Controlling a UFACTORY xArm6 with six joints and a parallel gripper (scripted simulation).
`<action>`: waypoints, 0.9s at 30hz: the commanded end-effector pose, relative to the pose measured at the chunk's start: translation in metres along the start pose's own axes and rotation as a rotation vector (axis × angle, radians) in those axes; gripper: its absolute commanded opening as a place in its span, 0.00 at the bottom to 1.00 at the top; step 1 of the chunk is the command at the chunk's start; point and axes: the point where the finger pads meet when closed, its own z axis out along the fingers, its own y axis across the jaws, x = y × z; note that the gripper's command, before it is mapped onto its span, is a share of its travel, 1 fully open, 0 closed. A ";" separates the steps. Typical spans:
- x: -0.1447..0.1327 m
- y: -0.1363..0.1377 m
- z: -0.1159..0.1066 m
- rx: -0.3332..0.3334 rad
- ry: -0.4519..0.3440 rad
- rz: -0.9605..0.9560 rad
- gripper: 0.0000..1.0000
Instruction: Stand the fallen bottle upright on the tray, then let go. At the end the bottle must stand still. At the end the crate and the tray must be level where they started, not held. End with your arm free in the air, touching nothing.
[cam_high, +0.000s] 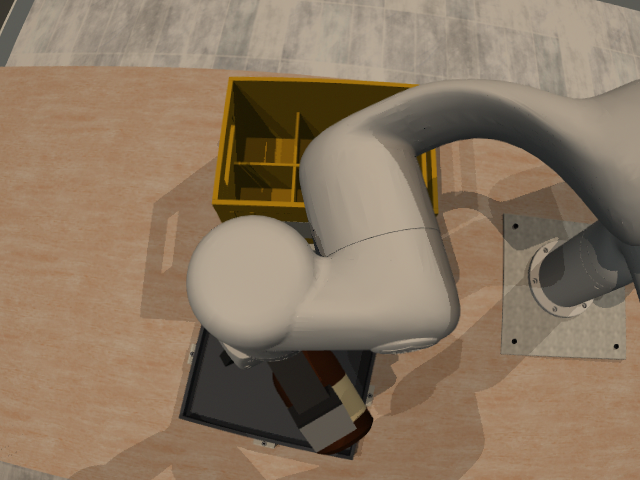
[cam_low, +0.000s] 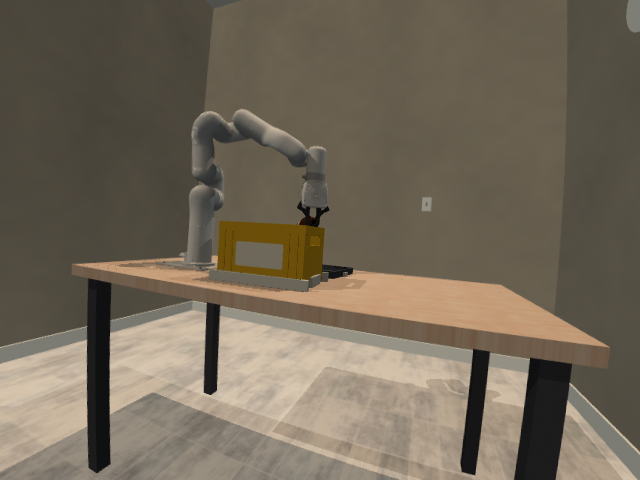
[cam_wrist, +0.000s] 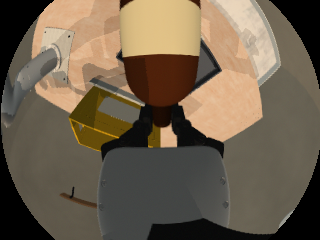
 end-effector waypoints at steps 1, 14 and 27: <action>0.000 0.001 -0.002 -0.005 -0.001 -0.040 0.00; 0.000 0.001 -0.002 -0.004 -0.002 -0.201 0.00; 0.000 0.001 -0.002 -0.004 -0.002 -0.233 0.00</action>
